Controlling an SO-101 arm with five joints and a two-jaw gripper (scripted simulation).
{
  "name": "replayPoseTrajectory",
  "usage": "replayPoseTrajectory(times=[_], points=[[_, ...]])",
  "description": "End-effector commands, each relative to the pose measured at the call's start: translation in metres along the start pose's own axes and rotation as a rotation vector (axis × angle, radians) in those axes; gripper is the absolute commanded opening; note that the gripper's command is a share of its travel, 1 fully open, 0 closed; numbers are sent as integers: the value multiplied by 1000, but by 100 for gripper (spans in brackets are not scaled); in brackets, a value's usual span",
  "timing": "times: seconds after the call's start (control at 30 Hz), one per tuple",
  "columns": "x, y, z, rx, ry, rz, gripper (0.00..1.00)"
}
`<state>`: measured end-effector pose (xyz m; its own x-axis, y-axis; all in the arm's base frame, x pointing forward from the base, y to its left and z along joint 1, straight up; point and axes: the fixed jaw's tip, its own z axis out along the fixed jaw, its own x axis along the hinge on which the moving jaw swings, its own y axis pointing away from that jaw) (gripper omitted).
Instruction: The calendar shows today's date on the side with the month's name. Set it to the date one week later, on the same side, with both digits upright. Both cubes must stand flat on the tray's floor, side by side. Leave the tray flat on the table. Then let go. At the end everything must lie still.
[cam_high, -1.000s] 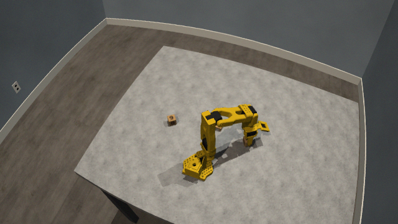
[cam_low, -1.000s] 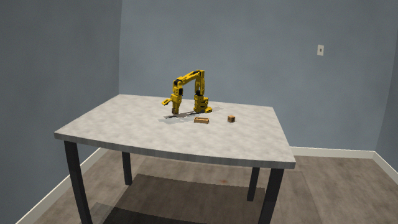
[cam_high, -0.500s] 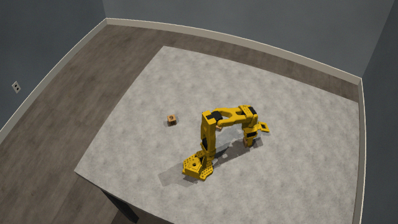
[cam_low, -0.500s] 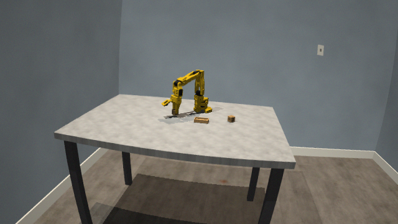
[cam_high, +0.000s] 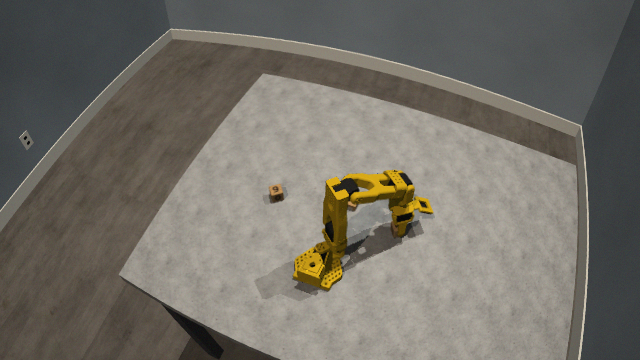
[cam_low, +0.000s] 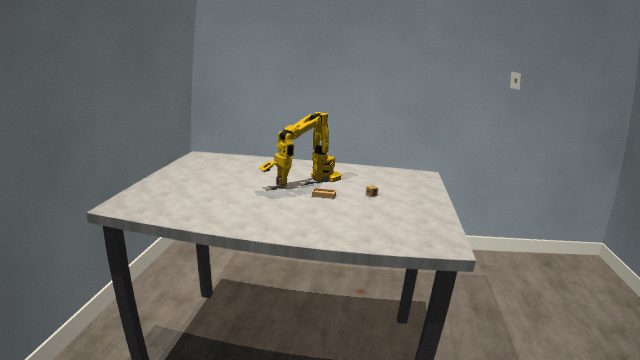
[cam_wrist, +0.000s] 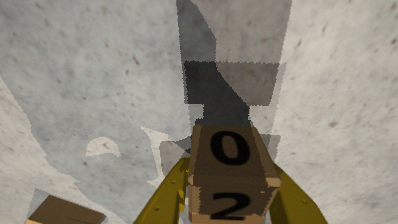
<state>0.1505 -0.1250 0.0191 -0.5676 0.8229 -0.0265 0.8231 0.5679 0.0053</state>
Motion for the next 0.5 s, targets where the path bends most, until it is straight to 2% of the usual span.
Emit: replayPoseTrajectory(times=[0.0, 0.47], points=[[-2, 3, -1, -6, -18, 1, 0], [-2, 3, 1, -6, -18, 1, 1]])
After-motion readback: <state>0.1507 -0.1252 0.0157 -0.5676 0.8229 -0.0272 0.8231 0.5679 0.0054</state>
